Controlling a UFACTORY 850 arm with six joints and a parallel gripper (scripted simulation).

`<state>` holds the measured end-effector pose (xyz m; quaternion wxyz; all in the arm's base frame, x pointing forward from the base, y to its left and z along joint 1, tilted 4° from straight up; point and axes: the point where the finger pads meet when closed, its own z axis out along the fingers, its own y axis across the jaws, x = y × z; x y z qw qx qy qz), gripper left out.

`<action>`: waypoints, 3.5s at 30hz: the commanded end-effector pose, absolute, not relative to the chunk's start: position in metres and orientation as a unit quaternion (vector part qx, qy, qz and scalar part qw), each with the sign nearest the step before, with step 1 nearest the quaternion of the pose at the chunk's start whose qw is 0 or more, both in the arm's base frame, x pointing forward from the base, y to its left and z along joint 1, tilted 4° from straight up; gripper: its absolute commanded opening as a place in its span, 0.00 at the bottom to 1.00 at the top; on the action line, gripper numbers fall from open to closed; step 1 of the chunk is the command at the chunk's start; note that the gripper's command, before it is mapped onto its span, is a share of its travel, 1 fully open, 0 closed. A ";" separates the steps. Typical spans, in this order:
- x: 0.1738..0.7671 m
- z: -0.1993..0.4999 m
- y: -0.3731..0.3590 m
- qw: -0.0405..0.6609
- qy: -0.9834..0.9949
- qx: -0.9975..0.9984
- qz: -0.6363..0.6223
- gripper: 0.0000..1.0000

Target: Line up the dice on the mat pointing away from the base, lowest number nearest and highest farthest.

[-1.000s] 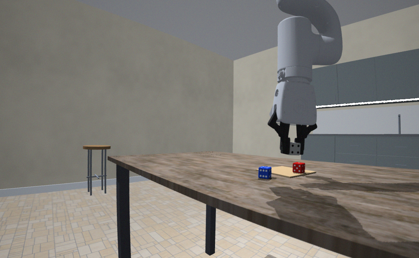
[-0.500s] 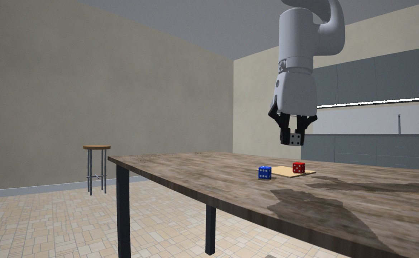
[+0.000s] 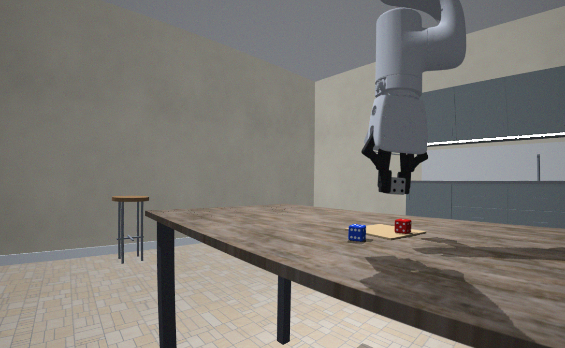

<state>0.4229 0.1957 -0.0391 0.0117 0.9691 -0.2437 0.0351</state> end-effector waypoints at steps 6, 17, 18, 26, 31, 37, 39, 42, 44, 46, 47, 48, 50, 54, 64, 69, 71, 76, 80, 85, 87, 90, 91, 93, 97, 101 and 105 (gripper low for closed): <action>0.437 -0.037 0.184 0.031 -0.214 0.976 0.015 0.27; 0.486 -0.031 0.126 0.035 -0.080 0.996 0.012 0.27; 0.487 -0.031 0.123 0.035 -0.075 0.997 0.011 0.27; 0.510 -0.027 0.088 0.035 -0.002 0.999 0.008 0.27; 0.523 -0.024 0.062 0.034 0.049 0.998 0.006 0.27; 0.525 -0.024 0.059 0.033 0.056 0.998 0.005 0.27; 0.525 -0.024 0.059 0.033 0.056 0.998 0.005 0.27; 0.525 -0.024 0.059 0.033 0.056 0.998 0.005 0.27; 0.525 -0.024 0.059 0.033 0.056 0.998 0.005 0.27; 0.525 -0.024 0.059 0.033 0.056 0.998 0.005 0.27; 0.525 -0.024 0.059 0.033 0.056 0.998 0.005 0.27; 0.525 -0.024 0.059 0.033 0.056 0.998 0.005 0.27; 0.525 -0.026 0.058 0.033 0.056 0.998 0.005 0.27; 0.526 -0.036 0.058 0.033 0.056 0.998 0.005 0.27; 0.527 -0.074 0.055 0.033 0.056 0.998 0.005 0.27; 0.527 -0.096 0.054 0.033 0.056 0.998 0.005 0.27; 0.527 -0.103 0.053 0.033 0.056 0.998 0.005 0.27; 0.527 -0.111 0.053 0.033 0.056 0.998 0.005 0.27; 0.528 -0.117 0.052 0.033 0.056 0.998 0.005 0.27; 0.528 -0.119 0.052 0.033 0.056 0.998 0.005 0.27; 0.528 -0.119 0.052 0.033 0.056 0.998 0.005 0.27; 0.528 -0.119 0.052 0.033 0.056 0.998 0.005 0.27; 0.528 -0.119 0.052 0.033 0.056 0.998 0.005 0.27; 0.528 -0.119 0.052 0.033 0.056 0.998 0.005 0.27; 0.528 -0.119 0.052 0.033 0.056 0.998 0.005 0.27; 0.528 -0.119 0.052 0.033 0.056 0.998 0.005 0.27; 0.528 -0.119 0.052 0.033 0.056 0.998 0.005 0.27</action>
